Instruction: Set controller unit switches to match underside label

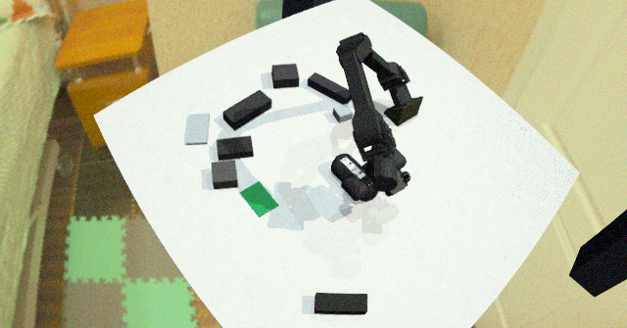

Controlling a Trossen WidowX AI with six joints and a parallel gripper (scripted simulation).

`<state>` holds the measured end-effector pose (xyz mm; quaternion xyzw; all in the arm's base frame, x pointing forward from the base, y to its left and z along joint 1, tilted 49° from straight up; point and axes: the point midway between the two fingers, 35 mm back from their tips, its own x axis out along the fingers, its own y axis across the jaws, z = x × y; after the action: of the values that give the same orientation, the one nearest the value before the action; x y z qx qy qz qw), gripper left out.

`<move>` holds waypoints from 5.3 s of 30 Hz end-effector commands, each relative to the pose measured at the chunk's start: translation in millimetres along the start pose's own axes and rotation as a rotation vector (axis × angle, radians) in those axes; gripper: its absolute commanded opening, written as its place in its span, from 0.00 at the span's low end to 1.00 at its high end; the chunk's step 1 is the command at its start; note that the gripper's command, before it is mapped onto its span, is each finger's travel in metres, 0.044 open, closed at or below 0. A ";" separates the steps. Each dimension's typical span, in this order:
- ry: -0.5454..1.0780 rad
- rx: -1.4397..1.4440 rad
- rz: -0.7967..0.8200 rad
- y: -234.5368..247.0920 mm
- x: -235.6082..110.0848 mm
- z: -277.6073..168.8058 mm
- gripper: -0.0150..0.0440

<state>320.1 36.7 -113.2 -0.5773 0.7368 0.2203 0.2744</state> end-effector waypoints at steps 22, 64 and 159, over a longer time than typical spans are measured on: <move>-0.007 0.007 -0.008 -1.8 -21.8 -5.9 0.82; -0.007 0.006 -0.007 -1.4 -50.0 -24.3 0.82; -0.005 0.005 -0.005 1.2 -92.2 -86.2 0.82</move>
<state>324.1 52.4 8.6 -0.5742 0.7348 0.2201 0.2862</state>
